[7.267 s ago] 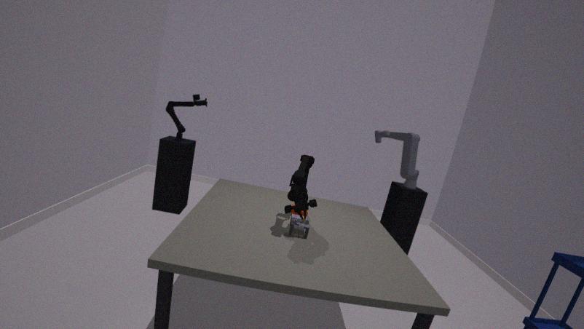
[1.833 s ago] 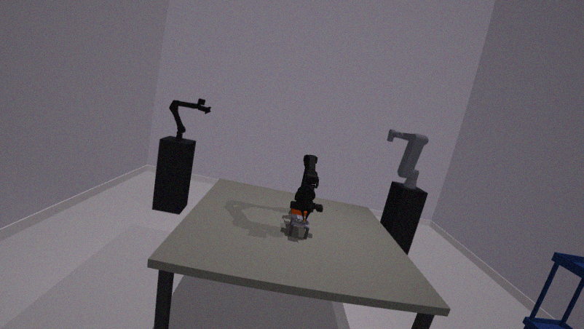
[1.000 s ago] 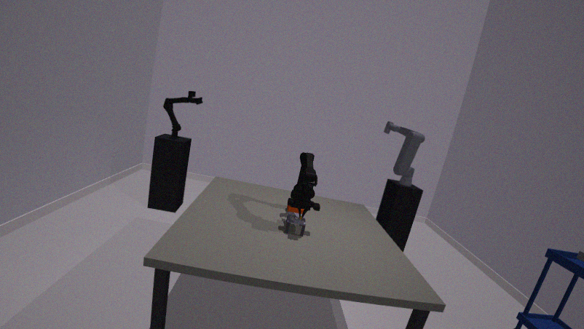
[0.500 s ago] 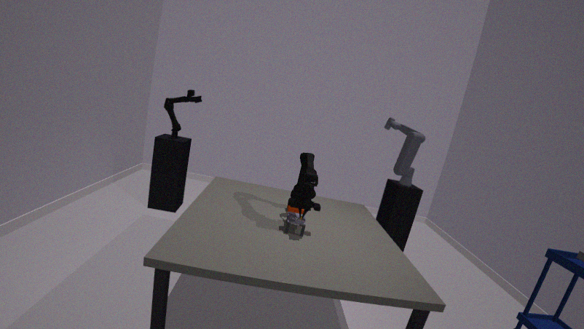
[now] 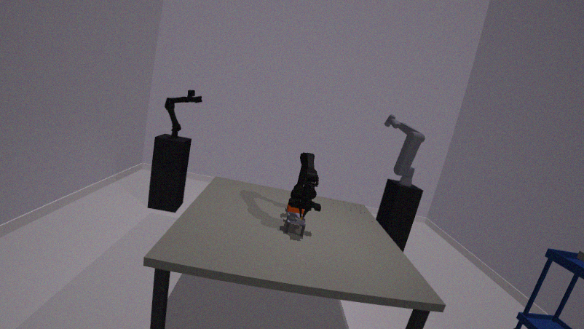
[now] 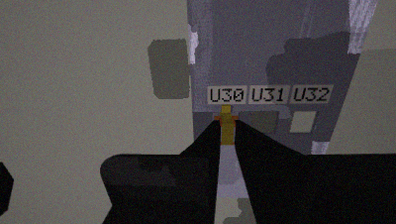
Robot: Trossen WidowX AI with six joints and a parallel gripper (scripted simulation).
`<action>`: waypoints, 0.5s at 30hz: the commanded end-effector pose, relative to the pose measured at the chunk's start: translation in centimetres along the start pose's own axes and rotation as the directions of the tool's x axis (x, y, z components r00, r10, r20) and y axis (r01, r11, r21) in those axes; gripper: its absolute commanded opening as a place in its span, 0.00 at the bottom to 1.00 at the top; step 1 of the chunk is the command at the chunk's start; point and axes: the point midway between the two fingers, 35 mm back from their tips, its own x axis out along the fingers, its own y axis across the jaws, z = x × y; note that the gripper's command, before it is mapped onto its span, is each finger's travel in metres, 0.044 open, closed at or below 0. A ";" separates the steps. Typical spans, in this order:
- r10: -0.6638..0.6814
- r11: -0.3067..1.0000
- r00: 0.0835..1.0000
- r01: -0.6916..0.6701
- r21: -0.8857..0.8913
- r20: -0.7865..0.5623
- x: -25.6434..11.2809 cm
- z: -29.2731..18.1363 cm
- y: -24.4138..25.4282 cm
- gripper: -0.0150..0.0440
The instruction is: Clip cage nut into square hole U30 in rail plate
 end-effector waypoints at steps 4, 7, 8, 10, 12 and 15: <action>-0.004 1.000 1.000 0.004 0.003 -0.001 0.1 0.0 0.0 0.29; 0.000 1.000 1.000 0.000 0.000 0.000 0.0 0.0 0.0 0.43; 0.000 1.000 1.000 0.000 0.000 0.000 0.0 0.0 0.0 0.47; 0.000 1.000 1.000 0.000 0.000 0.000 0.0 0.0 0.0 0.56; 0.000 1.000 1.000 0.000 0.000 0.000 0.0 0.0 0.0 0.65; 0.000 1.000 1.000 0.000 0.000 0.000 0.0 0.0 0.0 0.78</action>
